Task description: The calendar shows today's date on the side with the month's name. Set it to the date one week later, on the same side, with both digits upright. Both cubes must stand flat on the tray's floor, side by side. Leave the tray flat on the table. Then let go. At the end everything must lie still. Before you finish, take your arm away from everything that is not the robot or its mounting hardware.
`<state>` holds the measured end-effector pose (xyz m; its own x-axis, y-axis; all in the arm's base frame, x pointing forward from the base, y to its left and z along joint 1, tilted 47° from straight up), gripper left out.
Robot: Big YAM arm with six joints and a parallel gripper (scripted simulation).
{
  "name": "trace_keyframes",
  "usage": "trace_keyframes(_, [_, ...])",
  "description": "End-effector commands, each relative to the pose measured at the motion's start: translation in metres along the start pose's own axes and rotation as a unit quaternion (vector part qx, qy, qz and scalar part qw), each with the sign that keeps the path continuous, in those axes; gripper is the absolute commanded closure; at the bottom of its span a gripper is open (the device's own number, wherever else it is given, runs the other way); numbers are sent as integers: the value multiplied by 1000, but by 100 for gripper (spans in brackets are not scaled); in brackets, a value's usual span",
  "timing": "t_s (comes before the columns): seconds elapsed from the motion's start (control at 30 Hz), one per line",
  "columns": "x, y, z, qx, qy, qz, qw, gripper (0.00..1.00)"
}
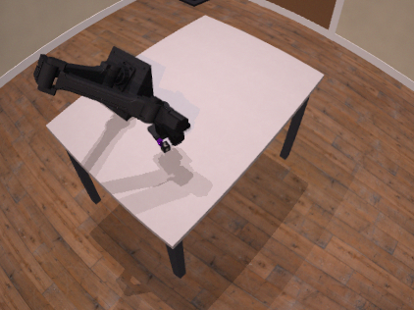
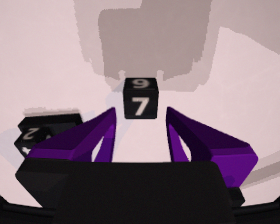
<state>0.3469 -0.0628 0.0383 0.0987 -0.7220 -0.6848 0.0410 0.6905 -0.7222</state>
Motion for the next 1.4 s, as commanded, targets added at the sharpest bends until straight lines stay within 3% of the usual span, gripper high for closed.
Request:
trace_keyframes(0.0, [-1,4,5,-4,-7,-1,1000,56])
trace_keyframes(1.37, [-3,2,13,1,-12,-1,1000,56])
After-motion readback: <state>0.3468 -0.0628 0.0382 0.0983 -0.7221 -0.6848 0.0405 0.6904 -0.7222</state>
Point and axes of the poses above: the point where the finger pads meet when closed, its own x axis out along the fingers, its own y axis across the jaws, z = x × y, the point moved 3 cm from there along -x, back along the fingers, and after that the axes turned 7 degrees about -x, right-handed, at the moved point
